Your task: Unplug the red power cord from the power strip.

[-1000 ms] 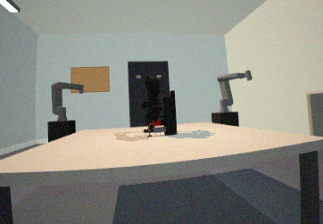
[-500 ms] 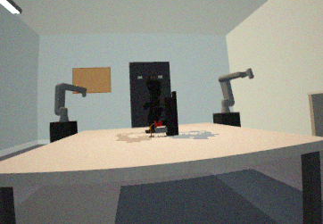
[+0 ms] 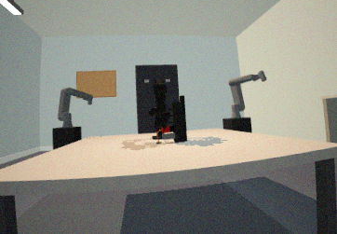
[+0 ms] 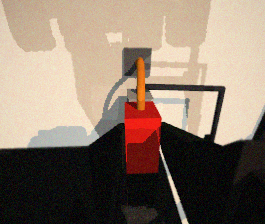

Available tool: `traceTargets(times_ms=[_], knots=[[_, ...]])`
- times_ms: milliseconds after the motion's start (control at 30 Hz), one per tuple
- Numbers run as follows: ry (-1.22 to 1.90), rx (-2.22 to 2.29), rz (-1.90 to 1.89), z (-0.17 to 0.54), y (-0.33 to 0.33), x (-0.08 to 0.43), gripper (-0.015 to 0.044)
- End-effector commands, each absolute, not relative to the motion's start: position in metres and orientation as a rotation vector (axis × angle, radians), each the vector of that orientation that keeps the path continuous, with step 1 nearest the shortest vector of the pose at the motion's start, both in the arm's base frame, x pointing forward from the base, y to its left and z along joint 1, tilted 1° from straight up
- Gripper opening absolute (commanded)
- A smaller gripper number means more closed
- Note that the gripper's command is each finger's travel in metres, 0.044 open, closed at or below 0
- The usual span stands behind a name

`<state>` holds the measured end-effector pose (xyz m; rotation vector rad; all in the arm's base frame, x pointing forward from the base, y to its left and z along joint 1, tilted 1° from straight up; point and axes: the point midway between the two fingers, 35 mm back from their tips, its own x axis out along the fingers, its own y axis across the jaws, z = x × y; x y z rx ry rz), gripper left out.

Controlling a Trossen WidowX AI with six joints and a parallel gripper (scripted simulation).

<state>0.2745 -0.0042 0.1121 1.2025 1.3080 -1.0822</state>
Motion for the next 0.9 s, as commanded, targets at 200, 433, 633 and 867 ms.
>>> traceTargets(times_ms=[200, 433, 633, 867], knots=[[1.234, 1.172, -1.139, 0.115, -0.045, 0.276, 0.0], [1.233, 1.172, -1.14, 0.116, -0.056, 0.275, 0.0], [1.234, 1.174, -1.141, 0.113, -0.037, 0.273, 0.0157], [1.234, 1.174, -1.141, 0.113, -0.037, 0.273, 0.0341]])
